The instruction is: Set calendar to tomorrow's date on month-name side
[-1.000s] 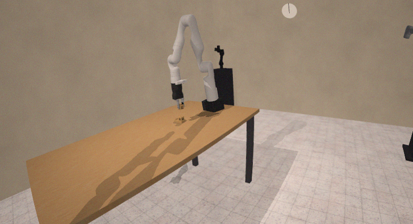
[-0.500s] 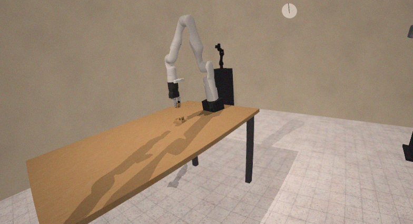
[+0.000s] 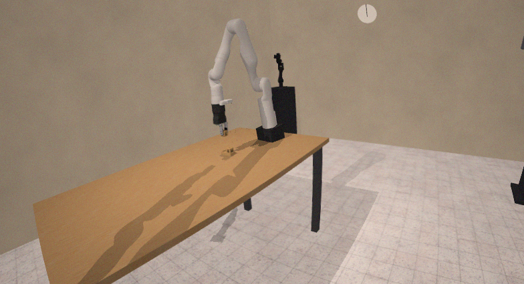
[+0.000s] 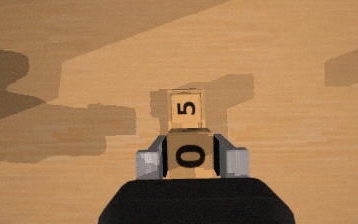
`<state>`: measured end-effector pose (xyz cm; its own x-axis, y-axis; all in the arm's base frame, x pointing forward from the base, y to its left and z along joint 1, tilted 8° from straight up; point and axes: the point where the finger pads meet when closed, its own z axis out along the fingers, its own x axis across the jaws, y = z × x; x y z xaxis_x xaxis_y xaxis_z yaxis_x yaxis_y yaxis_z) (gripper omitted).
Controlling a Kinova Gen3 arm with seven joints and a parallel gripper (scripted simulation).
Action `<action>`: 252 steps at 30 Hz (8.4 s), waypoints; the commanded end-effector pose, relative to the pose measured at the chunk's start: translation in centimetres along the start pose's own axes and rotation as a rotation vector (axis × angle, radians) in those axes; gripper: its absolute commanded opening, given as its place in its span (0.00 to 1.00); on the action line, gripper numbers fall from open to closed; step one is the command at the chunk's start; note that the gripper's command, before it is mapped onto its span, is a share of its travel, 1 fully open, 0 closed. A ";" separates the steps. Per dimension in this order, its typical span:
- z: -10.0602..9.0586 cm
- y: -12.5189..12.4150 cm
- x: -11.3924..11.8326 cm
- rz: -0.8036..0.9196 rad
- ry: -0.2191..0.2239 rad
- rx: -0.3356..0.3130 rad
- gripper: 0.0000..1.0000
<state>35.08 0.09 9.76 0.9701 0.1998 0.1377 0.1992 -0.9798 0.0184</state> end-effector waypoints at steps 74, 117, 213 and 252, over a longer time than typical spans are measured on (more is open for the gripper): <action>6.5 0.3 -0.1 -0.010 -0.001 -0.003 0.60; 6.4 0.4 -0.1 -0.015 0.000 -0.002 0.60; 6.8 0.6 0.2 -0.025 0.005 -0.006 0.60; 9.0 0.6 0.0 -0.025 0.000 -0.004 0.60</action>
<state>36.41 -0.34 0.97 0.9665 0.2184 0.1351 0.2172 -0.9758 0.0236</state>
